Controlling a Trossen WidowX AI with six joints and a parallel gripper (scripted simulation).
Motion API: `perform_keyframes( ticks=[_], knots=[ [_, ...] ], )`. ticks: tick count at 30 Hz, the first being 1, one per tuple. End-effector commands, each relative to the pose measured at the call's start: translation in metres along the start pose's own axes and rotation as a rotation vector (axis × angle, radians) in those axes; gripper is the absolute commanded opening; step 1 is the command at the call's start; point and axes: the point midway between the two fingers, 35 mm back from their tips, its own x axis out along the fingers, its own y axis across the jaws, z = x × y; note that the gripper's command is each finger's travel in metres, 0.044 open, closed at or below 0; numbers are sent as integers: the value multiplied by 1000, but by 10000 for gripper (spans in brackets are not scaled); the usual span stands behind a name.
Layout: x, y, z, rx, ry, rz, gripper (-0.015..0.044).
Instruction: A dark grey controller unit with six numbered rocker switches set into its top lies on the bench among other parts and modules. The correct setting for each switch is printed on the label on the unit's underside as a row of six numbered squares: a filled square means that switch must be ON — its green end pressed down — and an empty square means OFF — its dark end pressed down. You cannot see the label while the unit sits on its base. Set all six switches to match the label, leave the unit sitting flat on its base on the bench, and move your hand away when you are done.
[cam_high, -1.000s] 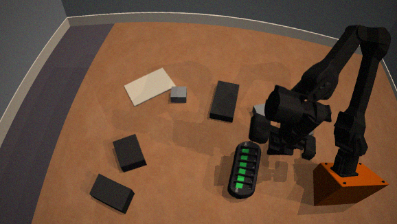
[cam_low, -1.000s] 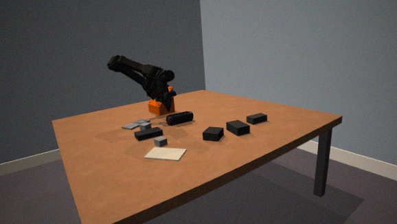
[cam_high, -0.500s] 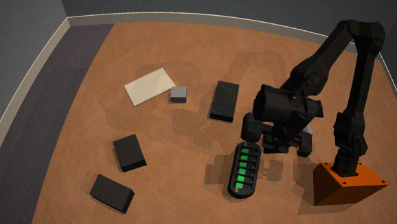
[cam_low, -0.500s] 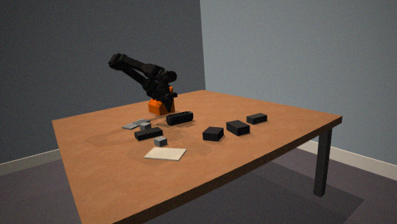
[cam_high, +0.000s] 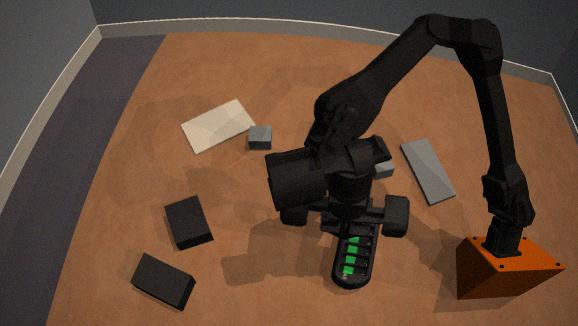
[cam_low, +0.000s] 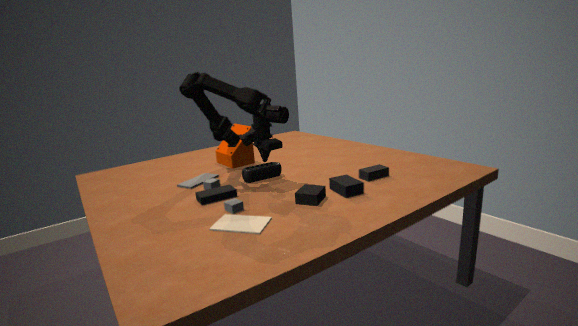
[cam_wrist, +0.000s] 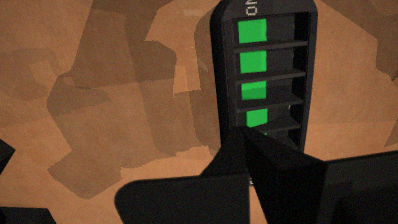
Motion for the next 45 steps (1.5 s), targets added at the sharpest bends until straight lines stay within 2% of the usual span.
perform_keyframes(
  ticks=[1,7,18,32,45],
  knots=[
    [3,15,-18,9,-8,-82,0],
    [12,30,-46,24,-39,-201,0],
    [14,29,-45,16,-43,-201,0],
    [-3,-22,17,-9,-6,113,0],
    [19,-90,51,3,-48,377,0]
  ],
)
